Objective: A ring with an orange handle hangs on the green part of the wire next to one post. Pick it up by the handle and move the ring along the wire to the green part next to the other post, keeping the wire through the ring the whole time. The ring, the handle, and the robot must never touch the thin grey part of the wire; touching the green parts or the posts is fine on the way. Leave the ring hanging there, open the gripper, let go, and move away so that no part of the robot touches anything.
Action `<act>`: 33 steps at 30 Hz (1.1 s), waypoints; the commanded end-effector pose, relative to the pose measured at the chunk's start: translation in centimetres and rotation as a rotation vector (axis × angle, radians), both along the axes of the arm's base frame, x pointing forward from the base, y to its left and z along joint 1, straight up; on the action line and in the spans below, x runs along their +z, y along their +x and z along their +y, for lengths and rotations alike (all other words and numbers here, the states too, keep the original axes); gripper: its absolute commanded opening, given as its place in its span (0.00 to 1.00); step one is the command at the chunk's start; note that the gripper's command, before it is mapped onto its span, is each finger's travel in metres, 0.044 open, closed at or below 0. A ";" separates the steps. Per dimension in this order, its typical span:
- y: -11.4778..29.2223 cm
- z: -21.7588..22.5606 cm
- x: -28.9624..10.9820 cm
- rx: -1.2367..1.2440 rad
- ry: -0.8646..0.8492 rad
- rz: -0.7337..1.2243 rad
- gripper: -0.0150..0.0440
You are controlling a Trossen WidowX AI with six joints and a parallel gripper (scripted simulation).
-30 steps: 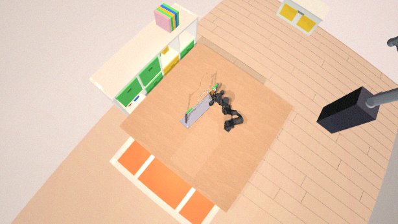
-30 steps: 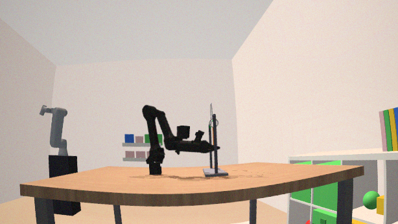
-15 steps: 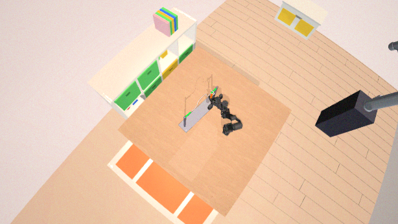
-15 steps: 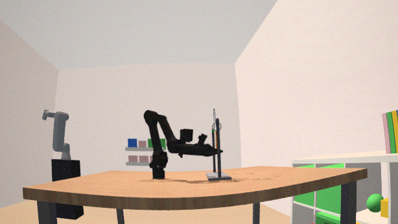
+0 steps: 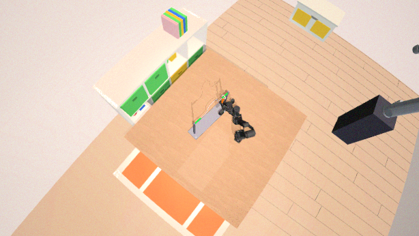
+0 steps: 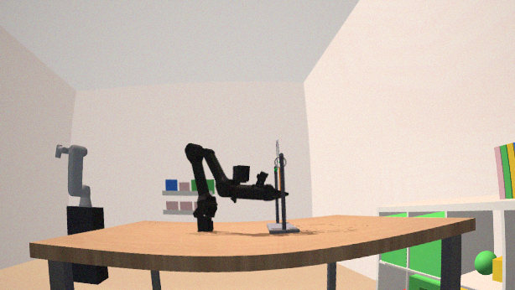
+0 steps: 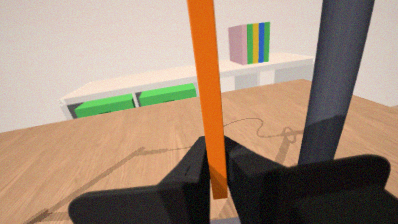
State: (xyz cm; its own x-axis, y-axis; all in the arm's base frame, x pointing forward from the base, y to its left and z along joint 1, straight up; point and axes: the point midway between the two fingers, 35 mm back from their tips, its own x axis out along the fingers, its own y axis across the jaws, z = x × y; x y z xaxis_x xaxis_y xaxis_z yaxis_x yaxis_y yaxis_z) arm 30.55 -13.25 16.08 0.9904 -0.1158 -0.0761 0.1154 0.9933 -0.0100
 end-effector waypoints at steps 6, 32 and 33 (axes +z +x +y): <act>0.1 0.0 0.2 0.002 -0.001 -0.004 0.00; 0.3 1.8 0.2 0.009 0.002 -0.004 0.00; 0.3 1.9 0.2 0.009 0.003 -0.004 0.00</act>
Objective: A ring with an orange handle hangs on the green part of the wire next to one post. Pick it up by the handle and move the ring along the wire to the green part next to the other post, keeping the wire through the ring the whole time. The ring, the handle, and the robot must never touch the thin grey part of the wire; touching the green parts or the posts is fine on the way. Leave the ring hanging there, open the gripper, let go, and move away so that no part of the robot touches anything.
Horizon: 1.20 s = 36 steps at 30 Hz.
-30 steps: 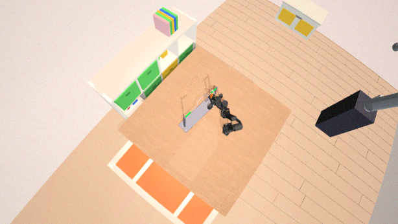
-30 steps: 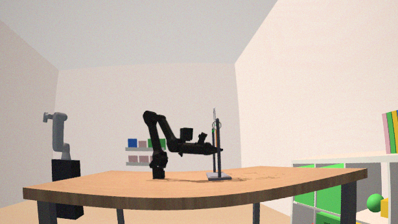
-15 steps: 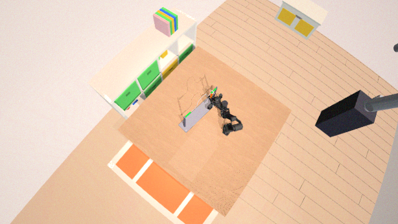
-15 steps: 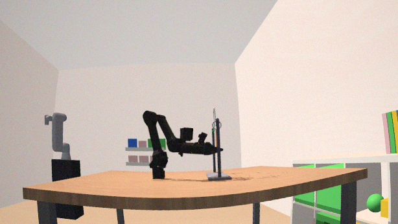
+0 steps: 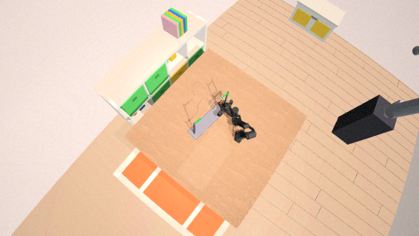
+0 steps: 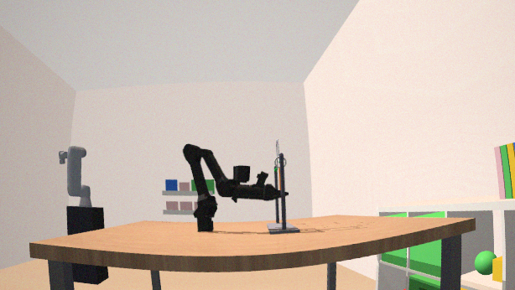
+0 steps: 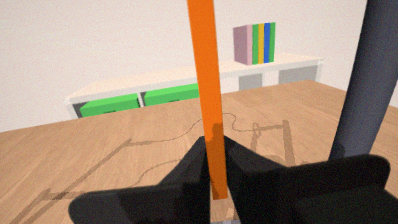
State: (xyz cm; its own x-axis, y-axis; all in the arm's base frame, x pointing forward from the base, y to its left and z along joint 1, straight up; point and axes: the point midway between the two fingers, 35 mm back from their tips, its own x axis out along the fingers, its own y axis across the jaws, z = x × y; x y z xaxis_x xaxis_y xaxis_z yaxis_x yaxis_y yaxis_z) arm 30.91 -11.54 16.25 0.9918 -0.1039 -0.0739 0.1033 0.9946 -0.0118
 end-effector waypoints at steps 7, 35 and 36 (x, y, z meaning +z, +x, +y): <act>0.1 1.0 0.0 0.000 0.014 -0.003 0.00; 0.8 7.1 0.6 0.013 0.287 -0.040 0.00; 0.9 7.4 0.7 0.013 0.302 -0.042 0.00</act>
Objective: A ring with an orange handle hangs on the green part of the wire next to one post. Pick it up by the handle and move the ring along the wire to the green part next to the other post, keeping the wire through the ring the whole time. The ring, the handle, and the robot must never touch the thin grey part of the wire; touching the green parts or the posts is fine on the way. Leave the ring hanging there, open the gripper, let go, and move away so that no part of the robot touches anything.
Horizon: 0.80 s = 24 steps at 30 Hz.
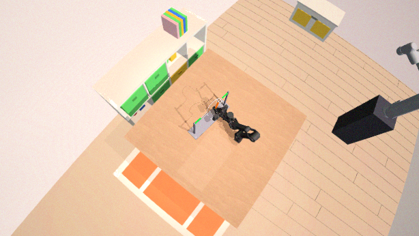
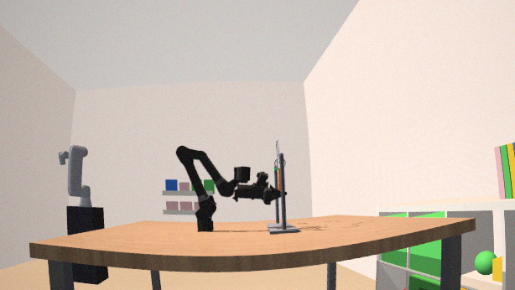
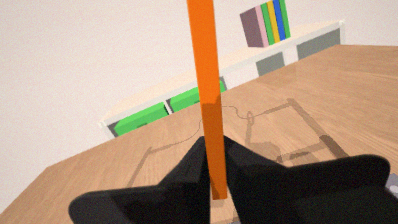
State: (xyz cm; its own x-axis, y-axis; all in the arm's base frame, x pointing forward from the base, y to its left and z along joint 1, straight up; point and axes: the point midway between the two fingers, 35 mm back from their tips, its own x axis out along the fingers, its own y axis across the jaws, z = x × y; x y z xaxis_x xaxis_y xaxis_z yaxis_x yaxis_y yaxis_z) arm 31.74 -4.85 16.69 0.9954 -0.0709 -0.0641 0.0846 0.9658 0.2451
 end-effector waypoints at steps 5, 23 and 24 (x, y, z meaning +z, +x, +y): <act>0.2 2.2 0.9 0.001 0.143 -0.022 0.00; -1.5 7.5 4.6 0.103 0.541 0.091 0.00; -1.7 7.8 4.9 0.113 0.564 0.101 0.00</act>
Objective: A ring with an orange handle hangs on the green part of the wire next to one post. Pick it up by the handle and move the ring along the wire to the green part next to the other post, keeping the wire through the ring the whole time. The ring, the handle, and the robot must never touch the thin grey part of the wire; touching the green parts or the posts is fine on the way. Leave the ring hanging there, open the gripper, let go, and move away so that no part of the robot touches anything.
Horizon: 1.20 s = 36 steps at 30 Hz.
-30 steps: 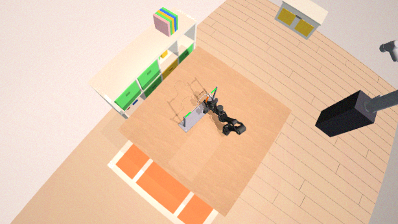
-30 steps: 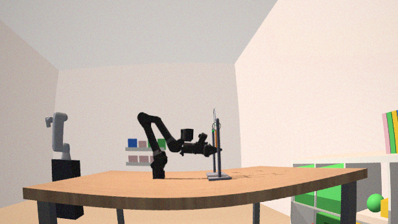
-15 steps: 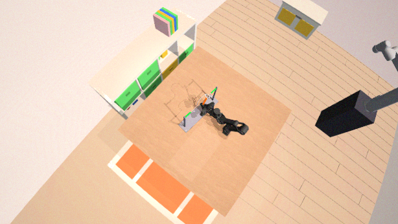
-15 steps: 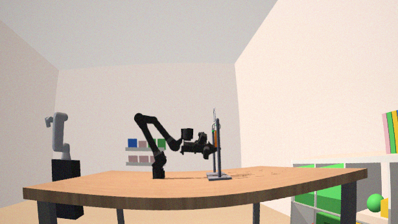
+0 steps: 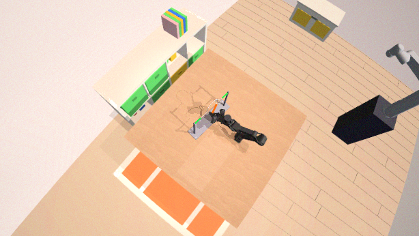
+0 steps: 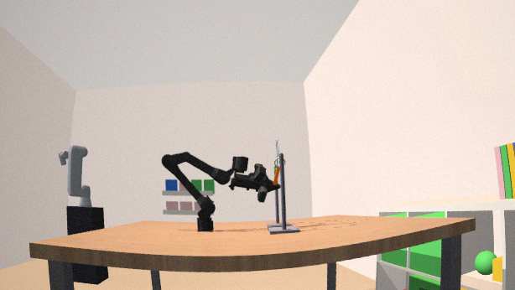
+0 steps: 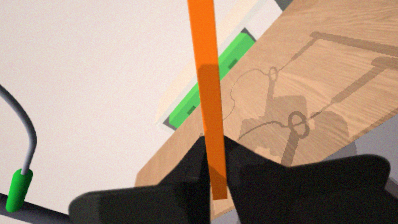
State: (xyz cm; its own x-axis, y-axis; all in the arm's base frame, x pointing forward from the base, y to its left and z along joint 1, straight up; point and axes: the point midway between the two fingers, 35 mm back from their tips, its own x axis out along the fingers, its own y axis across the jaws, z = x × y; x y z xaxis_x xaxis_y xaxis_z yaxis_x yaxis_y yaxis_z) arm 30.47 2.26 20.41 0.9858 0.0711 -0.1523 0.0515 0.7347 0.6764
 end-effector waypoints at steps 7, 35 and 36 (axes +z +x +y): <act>-1.6 2.1 3.3 0.112 0.221 0.062 0.00; -3.9 3.9 9.9 0.316 0.651 0.099 0.00; -3.9 3.9 10.0 0.317 0.660 0.097 0.00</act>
